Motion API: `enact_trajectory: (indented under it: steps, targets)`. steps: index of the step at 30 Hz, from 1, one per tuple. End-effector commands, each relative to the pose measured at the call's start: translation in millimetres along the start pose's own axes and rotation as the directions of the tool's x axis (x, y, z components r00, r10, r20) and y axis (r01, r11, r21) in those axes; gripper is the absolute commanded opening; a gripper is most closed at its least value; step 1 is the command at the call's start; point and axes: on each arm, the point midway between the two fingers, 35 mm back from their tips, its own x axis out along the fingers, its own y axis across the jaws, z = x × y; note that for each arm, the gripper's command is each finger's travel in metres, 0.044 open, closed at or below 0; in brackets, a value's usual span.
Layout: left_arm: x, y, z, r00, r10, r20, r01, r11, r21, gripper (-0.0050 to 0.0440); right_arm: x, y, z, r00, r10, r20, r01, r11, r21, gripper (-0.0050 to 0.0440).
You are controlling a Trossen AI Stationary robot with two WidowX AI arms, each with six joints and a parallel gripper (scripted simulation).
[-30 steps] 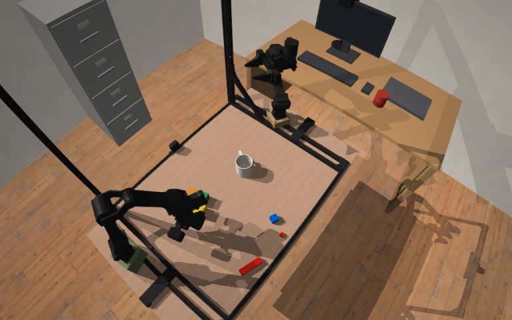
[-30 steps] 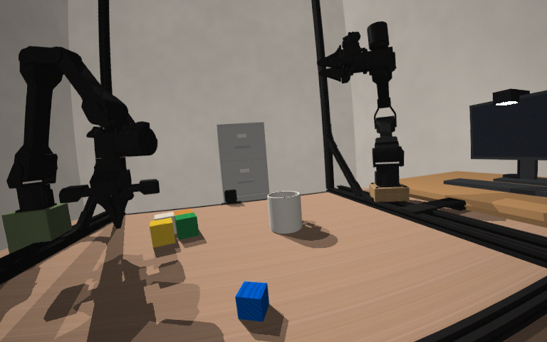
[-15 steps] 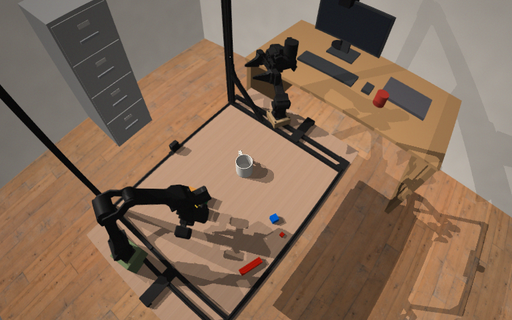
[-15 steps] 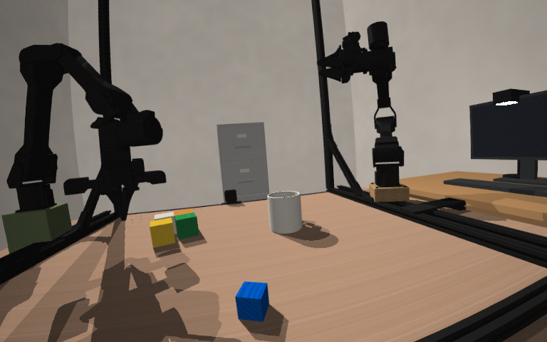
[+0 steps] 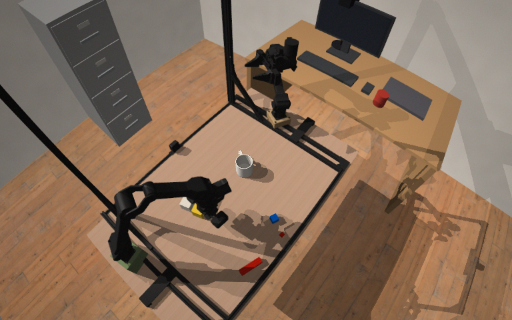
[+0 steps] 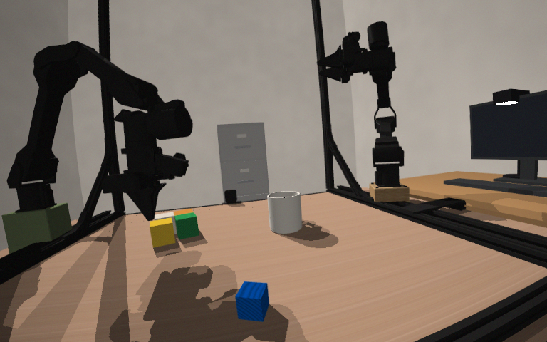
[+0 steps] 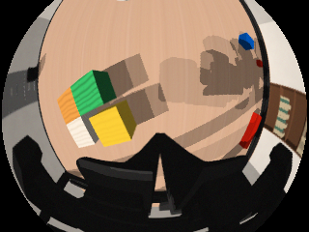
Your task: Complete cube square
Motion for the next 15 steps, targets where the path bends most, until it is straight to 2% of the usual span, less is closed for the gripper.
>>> enact_trajectory:
  steps: [1,3,5,10,15]
  targets:
    - [0,-1,0,1.000,-0.004,0.000,0.004,1.000,0.002,0.0400,1,-4,7,1.000,0.001,-0.003,-0.001,0.996,-0.093,0.0000]
    - [0,-1,0,1.000,-0.004,0.000,0.004,1.000,0.002,0.0400,2,-9,16,1.000,0.000,-0.001,-0.001,0.963,-0.268,0.0000]
    - [0,-1,0,1.000,-0.004,0.000,0.004,1.000,0.002,0.0400,3,-12,22,1.000,0.000,0.000,0.000,0.934,-0.356,0.0000]
    - [0,-1,0,1.000,-0.004,0.000,0.004,1.000,0.002,0.0400,5,-12,23,1.000,0.000,0.000,0.000,0.931,-0.364,0.0000]
    - [0,-1,0,1.000,-0.004,0.000,0.004,1.000,0.002,0.0400,46,-12,23,1.000,0.000,0.000,0.000,0.931,-0.364,0.0000]
